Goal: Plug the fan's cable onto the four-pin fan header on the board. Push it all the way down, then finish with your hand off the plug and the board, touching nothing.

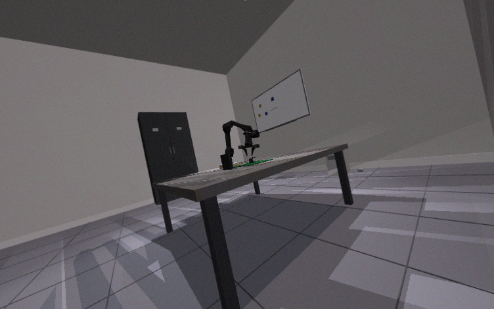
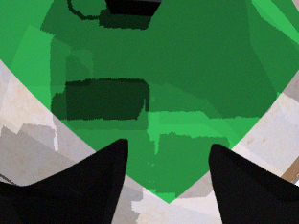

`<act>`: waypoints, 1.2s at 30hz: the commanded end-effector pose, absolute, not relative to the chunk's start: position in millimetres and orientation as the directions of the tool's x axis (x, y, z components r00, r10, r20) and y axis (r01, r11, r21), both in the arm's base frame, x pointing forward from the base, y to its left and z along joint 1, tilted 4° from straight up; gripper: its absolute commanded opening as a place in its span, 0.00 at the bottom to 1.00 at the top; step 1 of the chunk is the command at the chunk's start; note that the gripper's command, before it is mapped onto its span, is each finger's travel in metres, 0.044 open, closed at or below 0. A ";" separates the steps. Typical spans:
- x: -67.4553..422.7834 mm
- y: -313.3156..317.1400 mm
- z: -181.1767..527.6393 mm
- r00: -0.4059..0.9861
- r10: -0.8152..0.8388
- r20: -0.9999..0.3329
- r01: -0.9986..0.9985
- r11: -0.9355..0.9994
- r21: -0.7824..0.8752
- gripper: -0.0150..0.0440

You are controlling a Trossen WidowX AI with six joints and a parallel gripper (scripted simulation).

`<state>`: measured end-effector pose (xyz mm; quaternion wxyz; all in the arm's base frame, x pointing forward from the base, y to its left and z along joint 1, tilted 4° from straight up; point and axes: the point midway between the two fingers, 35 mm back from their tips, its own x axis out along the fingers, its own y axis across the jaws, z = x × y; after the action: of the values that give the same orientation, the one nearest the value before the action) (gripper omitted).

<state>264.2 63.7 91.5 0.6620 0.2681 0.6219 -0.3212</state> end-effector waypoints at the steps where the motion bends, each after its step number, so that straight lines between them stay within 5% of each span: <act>1: 273.2 65.9 102.8 0.064 0.000 -0.998 0.724 0.688 0.046 0.60; 7: 271.6 65.1 101.6 0.057 0.005 -0.998 0.723 0.689 0.045 0.60; 12: 275.1 63.7 105.8 0.061 0.012 -0.998 0.680 0.732 0.051 0.82; 16: 288.7 51.7 125.8 0.066 0.019 -0.998 0.415 0.909 0.045 1.00; 22: 305.7 30.0 157.1 0.075 0.029 -0.997 -0.073 0.997 0.023 1.00; 29: 318.1 2.2 191.9 0.087 0.038 -0.995 -0.599 0.800 -0.022 1.00; 36: 318.8 -0.6 195.1 0.089 0.039 -0.995 -0.642 0.766 -0.027 1.00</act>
<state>309.7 18.3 168.3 0.7232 -0.1101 0.6713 0.1195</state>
